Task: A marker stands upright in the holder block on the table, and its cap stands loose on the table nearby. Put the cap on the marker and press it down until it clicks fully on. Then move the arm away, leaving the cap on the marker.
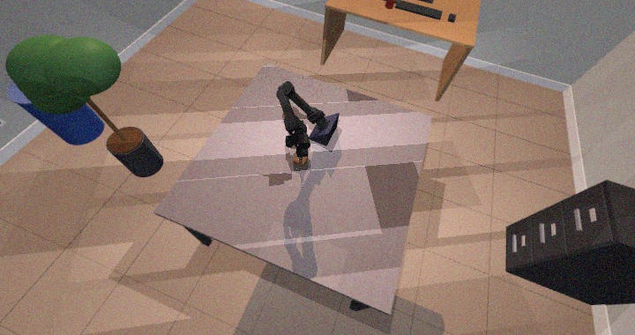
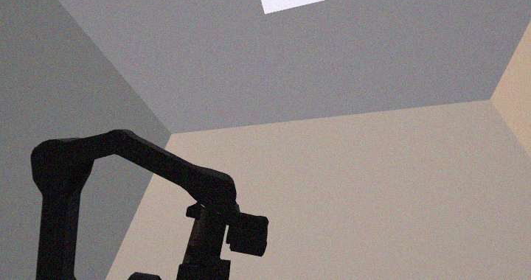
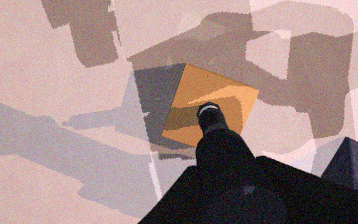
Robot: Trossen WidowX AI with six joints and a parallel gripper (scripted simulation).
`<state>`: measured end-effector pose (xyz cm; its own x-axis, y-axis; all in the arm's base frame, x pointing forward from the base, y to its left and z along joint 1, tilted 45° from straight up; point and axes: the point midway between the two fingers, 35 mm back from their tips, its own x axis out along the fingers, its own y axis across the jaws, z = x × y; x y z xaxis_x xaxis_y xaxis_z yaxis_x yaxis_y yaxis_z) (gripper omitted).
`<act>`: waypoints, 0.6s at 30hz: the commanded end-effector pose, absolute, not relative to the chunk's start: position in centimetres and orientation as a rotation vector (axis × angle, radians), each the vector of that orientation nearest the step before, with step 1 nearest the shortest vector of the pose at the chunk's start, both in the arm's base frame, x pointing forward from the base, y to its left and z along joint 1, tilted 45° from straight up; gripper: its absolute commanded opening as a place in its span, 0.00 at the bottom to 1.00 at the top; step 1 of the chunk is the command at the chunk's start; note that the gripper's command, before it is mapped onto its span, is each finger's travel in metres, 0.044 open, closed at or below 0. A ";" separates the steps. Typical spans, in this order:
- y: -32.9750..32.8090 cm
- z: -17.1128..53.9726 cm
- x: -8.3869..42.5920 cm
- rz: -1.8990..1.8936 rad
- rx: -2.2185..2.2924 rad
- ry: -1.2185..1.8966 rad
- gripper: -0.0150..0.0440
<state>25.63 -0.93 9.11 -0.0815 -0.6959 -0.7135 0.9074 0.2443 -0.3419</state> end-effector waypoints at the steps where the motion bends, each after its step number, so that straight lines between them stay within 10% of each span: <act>1: -1.4 8.7 25.5 -1.359 0.277 0.954 0.25; 18: -3.4 6.7 25.4 -1.359 0.278 0.954 0.25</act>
